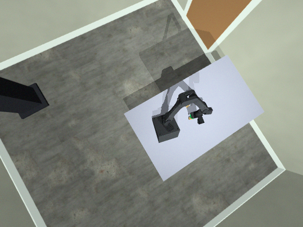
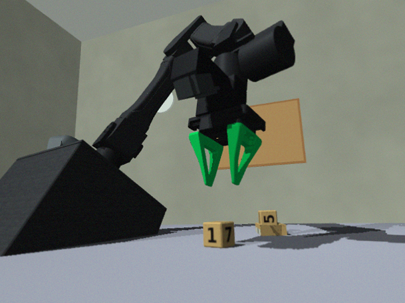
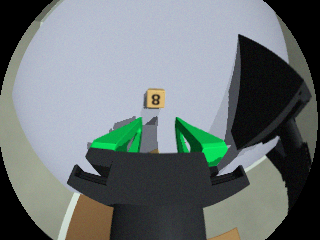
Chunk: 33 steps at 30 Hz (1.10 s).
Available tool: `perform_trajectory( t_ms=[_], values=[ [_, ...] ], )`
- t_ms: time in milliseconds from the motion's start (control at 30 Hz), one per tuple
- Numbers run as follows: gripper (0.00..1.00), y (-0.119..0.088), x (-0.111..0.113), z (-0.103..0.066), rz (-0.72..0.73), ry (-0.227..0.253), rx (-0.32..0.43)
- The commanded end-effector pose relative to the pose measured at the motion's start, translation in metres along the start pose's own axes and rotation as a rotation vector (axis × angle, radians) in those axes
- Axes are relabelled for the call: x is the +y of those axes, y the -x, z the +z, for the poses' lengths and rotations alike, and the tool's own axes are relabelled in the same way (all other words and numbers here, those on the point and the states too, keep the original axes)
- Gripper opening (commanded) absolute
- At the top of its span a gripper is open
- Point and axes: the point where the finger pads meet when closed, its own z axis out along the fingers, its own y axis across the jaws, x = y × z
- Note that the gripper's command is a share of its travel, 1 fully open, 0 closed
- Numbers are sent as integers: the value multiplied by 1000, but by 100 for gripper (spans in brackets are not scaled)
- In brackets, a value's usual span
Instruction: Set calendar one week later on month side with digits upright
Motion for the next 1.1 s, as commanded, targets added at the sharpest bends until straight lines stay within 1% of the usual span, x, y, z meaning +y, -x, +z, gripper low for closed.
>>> perform_trajectory(
  t_ms=[0, 133, 167, 200, 300, 367, 467, 533, 567, 700, 733, 767, 800, 967, 1033, 1067],
  values=[
    [45, 20, 7, -12, 56, 51, -88],
    [45, 20, 4, -10, 59, 45, -97],
    [45, 14, 4, -8, 40, 37, -108],
    [45, 14, 3, -7, 41, 32, -124],
    [45, 14, 2, -6, 44, 23, -206],
    [45, 12, 7, -8, 42, 37, -270],
    [45, 12, 4, -7, 44, 34, -337],
    [45, 12, 4, -7, 44, 34, -337],
    [45, 18, 1, -9, 66, 29, -346],
    [45, 18, 2, -10, 66, 29, -356],
    [45, 12, 2, -6, 48, 16, -367],
    [45, 13, 3, -4, 51, 2, -384],
    [45, 13, 7, -4, 51, 5, -406],
    [45, 11, 7, -3, 51, 2, -559],
    [45, 10, 7, -4, 50, 6, -599],
    [45, 10, 7, -4, 50, 6, -599]
  ],
)
